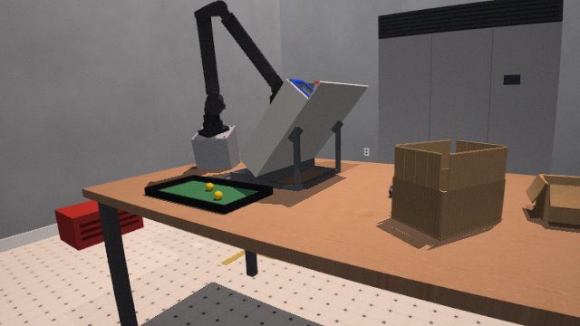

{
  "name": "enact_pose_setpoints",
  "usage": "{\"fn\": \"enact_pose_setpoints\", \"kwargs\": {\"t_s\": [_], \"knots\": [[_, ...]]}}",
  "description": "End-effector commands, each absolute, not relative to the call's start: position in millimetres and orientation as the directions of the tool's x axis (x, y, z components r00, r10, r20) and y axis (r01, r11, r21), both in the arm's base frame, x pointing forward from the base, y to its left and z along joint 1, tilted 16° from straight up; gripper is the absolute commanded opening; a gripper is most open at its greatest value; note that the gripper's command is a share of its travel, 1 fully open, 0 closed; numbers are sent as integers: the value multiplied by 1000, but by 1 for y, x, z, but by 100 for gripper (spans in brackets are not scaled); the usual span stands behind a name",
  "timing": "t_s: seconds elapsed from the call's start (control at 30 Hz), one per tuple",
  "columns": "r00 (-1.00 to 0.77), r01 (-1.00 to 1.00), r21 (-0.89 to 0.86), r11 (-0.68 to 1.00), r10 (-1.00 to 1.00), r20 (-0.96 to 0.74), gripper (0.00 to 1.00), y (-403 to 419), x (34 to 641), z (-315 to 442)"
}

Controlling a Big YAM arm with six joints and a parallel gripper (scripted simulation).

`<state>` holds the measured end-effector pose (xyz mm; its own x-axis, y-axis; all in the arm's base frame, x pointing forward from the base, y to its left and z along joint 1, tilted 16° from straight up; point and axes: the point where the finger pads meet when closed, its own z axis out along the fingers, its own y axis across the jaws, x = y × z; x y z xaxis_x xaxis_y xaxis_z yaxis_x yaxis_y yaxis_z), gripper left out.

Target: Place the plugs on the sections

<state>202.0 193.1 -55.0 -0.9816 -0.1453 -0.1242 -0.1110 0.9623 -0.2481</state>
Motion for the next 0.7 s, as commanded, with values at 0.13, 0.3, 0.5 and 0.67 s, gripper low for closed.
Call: {"fn": "enact_pose_setpoints", "kwargs": {"t_s": [0.13,0.3,0.5,0.67], "knots": [[-975,-136,-228,964,-171,-139,0,148,216,-38],[-977,-139,-233,962,-172,-129,0,112,218,-29],[-977,-141,-238,961,-173,-121,0,85,220,-23],[-977,-141,-237,961,-173,-121,0,55,223,-16]]}}
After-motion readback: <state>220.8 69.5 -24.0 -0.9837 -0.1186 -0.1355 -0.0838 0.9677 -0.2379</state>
